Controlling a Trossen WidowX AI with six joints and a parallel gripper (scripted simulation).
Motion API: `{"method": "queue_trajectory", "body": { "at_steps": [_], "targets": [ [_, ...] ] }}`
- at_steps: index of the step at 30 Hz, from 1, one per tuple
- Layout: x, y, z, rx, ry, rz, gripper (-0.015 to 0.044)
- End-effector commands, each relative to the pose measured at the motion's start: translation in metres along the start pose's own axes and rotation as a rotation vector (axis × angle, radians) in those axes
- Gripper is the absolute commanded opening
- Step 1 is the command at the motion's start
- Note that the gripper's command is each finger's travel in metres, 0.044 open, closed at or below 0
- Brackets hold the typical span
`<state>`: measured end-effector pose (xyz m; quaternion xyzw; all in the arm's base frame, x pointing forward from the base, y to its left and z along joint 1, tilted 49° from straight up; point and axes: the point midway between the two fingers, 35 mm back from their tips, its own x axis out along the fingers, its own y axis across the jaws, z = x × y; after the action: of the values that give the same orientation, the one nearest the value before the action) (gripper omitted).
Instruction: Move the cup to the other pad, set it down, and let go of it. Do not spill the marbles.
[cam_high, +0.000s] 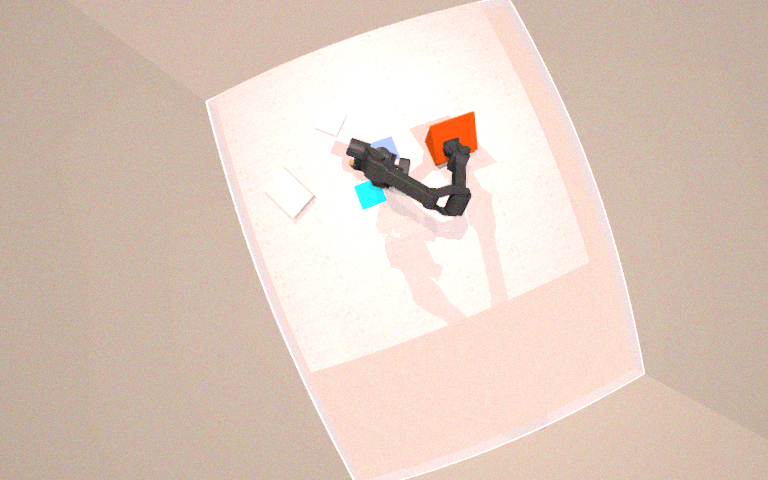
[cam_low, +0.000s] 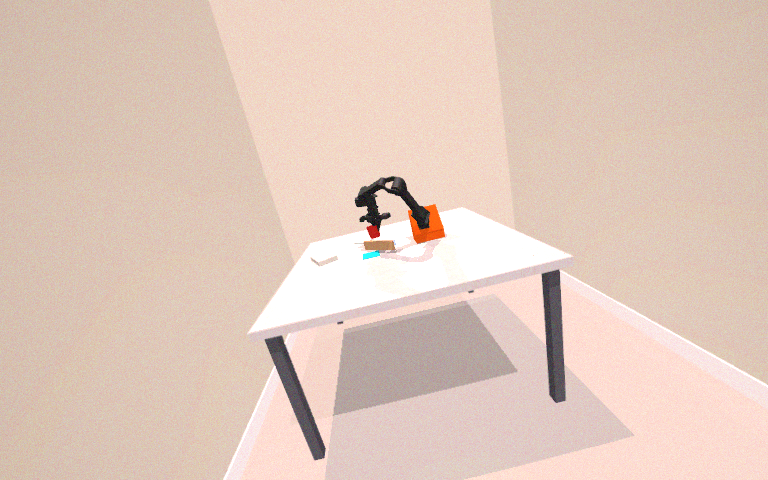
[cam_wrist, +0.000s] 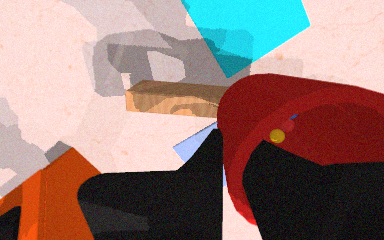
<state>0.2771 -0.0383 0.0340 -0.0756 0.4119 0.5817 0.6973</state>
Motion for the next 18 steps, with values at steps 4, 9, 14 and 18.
{"method": "queue_trajectory", "body": {
  "at_steps": [4, 9, 14, 18],
  "targets": [
    [-0.001, -0.002, 0.021, 0.000, -0.003, 0.001, 0.0000],
    [-0.001, -0.003, 0.037, 0.000, -0.004, 0.001, 0.0000],
    [-0.002, -0.004, 0.053, 0.000, -0.004, 0.001, 0.0000],
    [-0.002, -0.005, 0.065, 0.000, -0.005, 0.001, 0.0000]
  ]
}}
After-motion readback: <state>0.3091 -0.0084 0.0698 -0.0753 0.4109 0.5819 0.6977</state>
